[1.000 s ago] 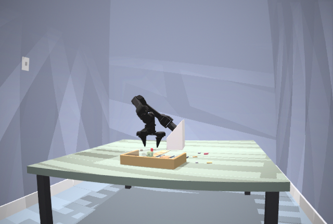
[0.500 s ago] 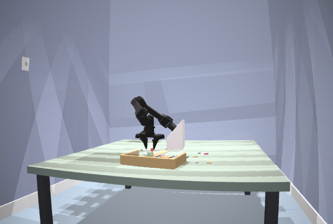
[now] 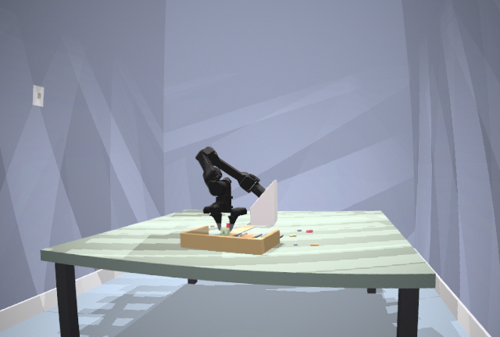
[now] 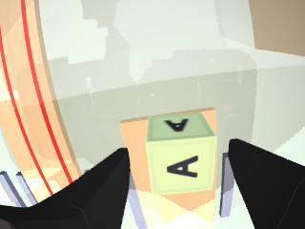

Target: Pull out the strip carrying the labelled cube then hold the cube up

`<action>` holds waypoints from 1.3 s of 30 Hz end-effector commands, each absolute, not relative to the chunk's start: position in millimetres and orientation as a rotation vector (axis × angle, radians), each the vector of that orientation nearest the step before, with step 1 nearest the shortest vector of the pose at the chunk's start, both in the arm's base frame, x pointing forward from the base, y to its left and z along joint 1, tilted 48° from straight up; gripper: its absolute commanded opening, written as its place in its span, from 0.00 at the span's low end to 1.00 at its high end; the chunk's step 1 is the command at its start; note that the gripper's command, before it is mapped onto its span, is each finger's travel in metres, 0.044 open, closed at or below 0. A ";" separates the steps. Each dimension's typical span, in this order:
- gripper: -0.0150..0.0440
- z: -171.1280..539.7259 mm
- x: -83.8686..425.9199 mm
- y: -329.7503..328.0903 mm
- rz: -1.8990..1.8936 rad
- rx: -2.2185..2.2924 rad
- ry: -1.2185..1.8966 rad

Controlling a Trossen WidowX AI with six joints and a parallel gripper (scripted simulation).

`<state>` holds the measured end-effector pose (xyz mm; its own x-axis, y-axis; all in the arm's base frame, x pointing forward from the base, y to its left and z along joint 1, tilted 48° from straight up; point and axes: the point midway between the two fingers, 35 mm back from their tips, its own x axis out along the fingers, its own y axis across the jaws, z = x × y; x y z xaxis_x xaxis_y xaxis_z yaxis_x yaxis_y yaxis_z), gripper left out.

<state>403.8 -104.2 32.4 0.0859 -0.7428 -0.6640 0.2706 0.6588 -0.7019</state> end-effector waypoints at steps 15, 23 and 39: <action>0.50 25.1 403.7 -113.6 -0.798 -0.459 1.274; 0.34 25.1 403.7 -113.6 -0.798 -0.459 1.274; 0.25 38.1 342.4 -76.1 -0.791 -0.462 1.282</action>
<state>354.6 -81.6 36.5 0.0834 -0.7398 -0.6677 0.2642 0.6624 -0.7010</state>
